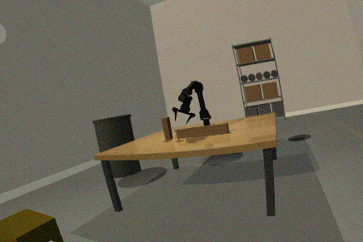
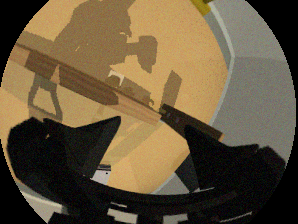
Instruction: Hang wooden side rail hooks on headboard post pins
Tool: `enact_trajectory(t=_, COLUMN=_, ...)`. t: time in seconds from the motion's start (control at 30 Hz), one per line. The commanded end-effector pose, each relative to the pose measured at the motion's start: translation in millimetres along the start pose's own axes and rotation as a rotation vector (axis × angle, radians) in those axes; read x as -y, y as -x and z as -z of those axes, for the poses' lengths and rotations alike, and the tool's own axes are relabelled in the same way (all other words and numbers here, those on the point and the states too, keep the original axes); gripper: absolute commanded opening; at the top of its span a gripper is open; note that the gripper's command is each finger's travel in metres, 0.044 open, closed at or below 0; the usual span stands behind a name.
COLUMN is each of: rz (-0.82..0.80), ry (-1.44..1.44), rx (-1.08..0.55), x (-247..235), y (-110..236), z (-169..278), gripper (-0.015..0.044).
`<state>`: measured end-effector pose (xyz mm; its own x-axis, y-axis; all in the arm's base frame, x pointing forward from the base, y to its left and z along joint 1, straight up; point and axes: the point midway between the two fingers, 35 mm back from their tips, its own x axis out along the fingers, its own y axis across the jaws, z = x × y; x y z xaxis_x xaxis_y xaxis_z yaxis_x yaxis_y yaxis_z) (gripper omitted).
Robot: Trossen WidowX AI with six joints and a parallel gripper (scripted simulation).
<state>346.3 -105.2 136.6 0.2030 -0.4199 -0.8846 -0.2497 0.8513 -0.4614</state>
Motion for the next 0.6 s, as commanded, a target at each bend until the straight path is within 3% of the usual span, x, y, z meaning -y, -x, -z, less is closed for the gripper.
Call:
enact_trajectory(t=0.0, rz=-0.231, ry=0.557, rx=0.046, x=-7, y=12, z=-12, gripper=0.044)
enact_trajectory(t=0.27, rz=-0.441, ry=1.081, rx=0.218, x=-15, y=28, z=-19, gripper=0.044)
enact_trajectory(t=0.57, rz=-0.445, ry=1.092, rx=0.224, x=-15, y=29, z=-19, gripper=0.044)
